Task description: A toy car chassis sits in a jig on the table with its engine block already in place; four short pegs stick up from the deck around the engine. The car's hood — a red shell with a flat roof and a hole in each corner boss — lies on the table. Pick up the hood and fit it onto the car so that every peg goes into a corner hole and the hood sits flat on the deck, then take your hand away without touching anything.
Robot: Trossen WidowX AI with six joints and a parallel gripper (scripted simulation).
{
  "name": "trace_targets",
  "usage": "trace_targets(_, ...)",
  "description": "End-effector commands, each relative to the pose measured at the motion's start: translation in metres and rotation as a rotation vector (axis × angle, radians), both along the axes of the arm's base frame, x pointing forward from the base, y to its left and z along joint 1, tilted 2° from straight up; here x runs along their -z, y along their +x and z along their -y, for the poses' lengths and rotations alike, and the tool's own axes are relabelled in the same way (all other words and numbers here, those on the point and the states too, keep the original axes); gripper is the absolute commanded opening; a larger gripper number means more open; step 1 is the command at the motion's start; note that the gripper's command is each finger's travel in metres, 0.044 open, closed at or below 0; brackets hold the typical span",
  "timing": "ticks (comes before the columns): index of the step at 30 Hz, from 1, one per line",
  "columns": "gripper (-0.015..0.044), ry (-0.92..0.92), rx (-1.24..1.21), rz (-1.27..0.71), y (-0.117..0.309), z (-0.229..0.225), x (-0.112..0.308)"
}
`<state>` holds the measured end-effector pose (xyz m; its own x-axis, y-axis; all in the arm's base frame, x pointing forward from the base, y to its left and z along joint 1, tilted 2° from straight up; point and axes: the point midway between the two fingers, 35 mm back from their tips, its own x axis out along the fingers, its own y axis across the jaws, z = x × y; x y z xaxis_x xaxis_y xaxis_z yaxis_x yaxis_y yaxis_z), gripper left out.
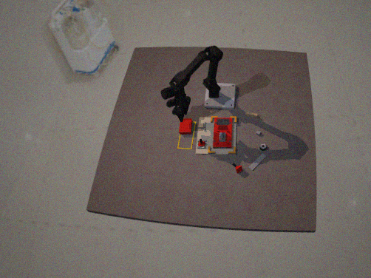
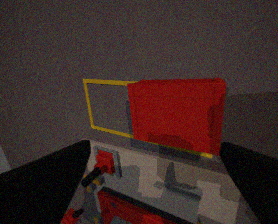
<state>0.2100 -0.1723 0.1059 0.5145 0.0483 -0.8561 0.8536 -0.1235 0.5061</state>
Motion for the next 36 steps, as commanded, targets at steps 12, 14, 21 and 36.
trace_targets(12, 0.044, -0.53, -1.591, -0.325, 0.026, -0.004, -0.001)
trace_targets(14, 0.044, -0.531, -1.599, -0.325, 0.026, -0.004, -0.001)
trace_targets(21, 0.044, -0.531, -1.599, -0.325, 0.026, -0.004, -0.001)
trace_targets(36, 0.044, -0.531, -1.599, -0.325, 0.026, -0.005, 0.001)
